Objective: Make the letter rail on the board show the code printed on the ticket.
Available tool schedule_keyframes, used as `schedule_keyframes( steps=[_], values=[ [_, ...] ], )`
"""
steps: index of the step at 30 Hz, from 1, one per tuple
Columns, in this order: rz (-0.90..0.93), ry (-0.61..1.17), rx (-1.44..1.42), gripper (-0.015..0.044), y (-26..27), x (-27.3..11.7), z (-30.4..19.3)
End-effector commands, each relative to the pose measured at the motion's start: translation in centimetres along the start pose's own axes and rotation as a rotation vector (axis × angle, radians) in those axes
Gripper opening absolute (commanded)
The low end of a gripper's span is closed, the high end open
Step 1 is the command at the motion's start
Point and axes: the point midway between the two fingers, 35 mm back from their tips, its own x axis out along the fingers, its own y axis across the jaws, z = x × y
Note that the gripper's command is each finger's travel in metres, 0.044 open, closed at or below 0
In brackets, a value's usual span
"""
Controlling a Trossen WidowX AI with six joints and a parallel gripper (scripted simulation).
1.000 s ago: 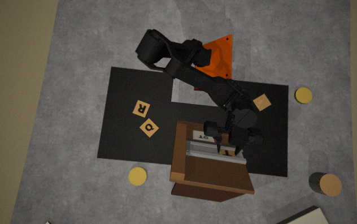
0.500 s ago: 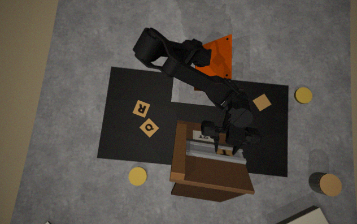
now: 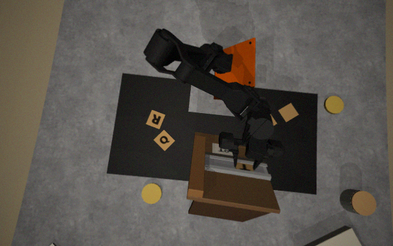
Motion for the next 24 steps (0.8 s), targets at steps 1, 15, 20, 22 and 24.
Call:
schedule_keyframes(
  steps=[1,15,20,22,24],
  values=[
    [0.002,-0.002,0.0,0.0,-0.4,0.0,0.1],
    [0.002,-0.002,0.0,0.0,-1.1,0.0,0.1],
    [0.002,-0.002,0.0,0.0,-1.4,0.0,0.1],
    [0.002,-0.002,0.0,0.0,-1.5,0.0,0.1],
    [0.002,-0.002,0.0,0.0,-1.6,0.0,0.1]
  ],
)
